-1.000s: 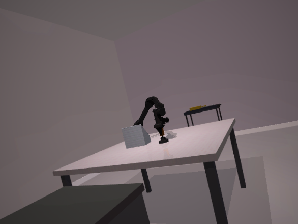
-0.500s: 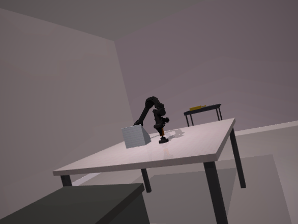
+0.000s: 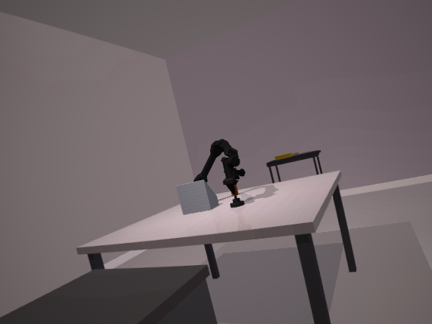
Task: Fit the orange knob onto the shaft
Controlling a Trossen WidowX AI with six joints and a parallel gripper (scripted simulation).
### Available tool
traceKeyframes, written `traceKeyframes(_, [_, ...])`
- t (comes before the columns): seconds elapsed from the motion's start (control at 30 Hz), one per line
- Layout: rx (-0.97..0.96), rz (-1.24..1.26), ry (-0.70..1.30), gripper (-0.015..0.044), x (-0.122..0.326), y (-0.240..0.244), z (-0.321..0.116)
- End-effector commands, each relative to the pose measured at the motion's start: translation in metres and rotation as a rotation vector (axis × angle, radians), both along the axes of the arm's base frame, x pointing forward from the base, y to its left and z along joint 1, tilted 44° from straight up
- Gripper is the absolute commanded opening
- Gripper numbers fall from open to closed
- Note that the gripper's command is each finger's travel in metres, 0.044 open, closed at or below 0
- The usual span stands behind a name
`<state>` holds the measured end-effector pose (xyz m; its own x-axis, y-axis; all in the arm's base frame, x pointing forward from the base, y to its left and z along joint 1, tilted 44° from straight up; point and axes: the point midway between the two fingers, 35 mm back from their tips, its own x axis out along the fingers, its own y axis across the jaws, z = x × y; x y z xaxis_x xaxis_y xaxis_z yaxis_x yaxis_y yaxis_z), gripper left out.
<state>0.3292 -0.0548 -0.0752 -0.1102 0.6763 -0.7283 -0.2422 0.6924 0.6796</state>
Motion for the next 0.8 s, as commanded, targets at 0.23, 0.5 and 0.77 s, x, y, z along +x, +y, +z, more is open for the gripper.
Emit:
traceKeyframes(0.23, [0.001,0.01,-0.009,0.0,-0.0022,0.0023,-0.0008])
traceKeyframes(0.5, [0.001,0.01,-0.009,0.0,-0.0002,0.0009,0.0007])
traceKeyframes(0.77, [0.001,0.01,-0.009,0.0,-0.0013,0.0014,-0.0012])
